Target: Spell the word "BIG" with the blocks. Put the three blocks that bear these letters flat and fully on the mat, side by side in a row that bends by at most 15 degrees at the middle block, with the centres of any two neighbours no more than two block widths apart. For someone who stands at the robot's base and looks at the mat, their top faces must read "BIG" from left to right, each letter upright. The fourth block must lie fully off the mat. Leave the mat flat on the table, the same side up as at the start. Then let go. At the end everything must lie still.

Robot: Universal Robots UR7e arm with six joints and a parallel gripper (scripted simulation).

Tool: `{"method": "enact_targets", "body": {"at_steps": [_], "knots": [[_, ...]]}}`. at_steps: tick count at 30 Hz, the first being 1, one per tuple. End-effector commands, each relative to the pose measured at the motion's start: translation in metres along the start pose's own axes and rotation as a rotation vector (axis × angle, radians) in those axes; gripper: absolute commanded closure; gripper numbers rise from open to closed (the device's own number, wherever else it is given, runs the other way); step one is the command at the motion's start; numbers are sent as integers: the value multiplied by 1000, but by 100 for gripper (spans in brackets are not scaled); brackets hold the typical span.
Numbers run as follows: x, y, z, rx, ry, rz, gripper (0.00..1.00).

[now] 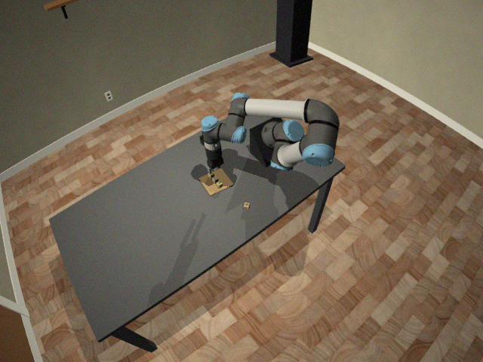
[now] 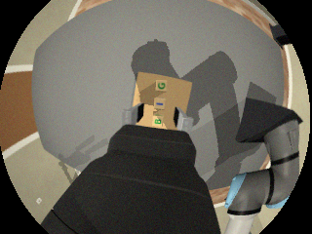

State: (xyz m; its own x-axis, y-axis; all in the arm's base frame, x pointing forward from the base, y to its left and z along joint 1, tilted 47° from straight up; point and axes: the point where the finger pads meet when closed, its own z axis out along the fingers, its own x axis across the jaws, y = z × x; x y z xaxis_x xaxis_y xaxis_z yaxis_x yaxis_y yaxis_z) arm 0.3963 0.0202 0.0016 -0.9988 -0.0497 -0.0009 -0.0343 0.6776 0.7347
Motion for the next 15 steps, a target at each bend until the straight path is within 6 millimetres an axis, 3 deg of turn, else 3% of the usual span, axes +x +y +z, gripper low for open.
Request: {"method": "enact_targets", "body": {"at_steps": [1,15], "knots": [[-2,-1,-10,6,-6,-3,0],[-2,-1,-76,6,-6,-2,0]]}}
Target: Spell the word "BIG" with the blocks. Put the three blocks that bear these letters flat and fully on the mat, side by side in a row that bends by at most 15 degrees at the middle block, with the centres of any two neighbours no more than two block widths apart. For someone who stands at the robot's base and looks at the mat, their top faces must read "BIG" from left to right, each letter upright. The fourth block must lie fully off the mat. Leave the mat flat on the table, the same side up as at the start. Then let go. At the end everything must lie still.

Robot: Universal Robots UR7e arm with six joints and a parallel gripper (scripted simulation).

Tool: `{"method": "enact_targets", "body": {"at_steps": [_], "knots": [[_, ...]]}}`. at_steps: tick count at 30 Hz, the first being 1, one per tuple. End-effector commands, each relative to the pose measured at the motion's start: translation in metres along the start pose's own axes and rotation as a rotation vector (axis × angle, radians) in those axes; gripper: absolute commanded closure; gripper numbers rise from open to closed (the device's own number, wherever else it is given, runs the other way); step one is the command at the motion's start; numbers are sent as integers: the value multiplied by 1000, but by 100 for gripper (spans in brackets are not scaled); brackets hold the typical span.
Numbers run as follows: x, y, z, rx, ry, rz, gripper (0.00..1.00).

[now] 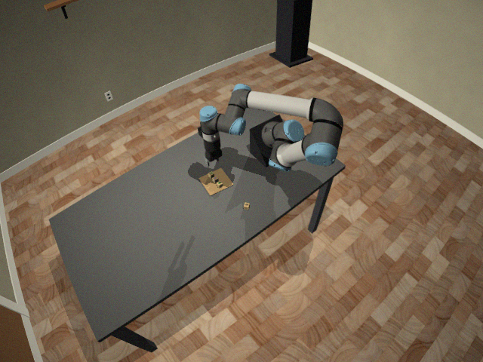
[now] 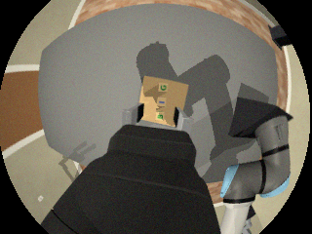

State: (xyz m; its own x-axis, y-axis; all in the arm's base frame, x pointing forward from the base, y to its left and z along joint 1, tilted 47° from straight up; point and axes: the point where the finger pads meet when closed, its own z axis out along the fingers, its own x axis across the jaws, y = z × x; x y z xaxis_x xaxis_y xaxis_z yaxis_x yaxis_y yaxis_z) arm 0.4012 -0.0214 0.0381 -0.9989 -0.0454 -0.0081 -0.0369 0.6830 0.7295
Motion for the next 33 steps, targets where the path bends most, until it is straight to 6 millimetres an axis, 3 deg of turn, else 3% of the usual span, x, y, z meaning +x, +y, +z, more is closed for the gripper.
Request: {"method": "enact_targets", "body": {"at_steps": [1,8,33], "knots": [[1,0,-24,-1,2,0,0],[1,0,-32,-2,2,0,0],[2,1,-30,-4,4,1,0]]}}
